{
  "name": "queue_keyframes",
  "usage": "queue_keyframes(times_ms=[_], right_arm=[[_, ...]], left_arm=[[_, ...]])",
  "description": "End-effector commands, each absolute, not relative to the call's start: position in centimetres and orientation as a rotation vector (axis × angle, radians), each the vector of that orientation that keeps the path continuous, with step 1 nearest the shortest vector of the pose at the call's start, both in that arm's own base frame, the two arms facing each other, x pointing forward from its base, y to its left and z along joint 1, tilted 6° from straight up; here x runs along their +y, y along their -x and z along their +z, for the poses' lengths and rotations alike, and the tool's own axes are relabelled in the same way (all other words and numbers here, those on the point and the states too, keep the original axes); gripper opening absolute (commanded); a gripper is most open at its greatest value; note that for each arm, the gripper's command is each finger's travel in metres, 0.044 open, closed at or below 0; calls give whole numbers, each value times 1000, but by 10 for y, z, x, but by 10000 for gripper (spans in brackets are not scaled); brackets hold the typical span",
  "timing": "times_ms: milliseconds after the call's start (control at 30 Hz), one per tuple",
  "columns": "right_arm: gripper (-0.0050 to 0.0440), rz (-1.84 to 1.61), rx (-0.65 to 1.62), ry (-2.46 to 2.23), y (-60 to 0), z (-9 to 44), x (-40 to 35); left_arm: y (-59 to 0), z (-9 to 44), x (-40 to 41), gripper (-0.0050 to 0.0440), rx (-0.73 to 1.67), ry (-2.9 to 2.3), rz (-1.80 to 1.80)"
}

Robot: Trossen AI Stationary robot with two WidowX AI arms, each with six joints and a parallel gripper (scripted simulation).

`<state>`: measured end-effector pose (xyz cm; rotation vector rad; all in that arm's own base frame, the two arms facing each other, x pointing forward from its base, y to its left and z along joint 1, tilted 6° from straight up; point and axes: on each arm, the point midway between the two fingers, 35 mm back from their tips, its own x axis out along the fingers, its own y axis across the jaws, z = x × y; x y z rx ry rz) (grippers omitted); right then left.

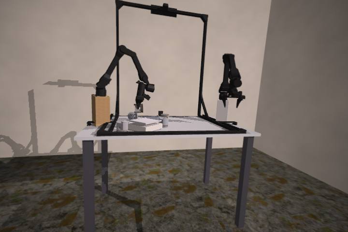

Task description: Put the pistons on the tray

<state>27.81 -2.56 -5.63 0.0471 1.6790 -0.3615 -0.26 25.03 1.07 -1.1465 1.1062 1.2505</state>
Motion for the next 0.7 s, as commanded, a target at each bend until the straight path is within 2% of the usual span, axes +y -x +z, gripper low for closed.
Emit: queue_keyframes(times_ms=[0, 667], right_arm=[[158, -420, 1628, -143, -272, -48, -43], [158, -615, 1438, -465, -245, -15, -122]], left_arm=[[2, 11, 250, 440, 1106, 1146, 1248], [2, 11, 250, 440, 1106, 1146, 1248]])
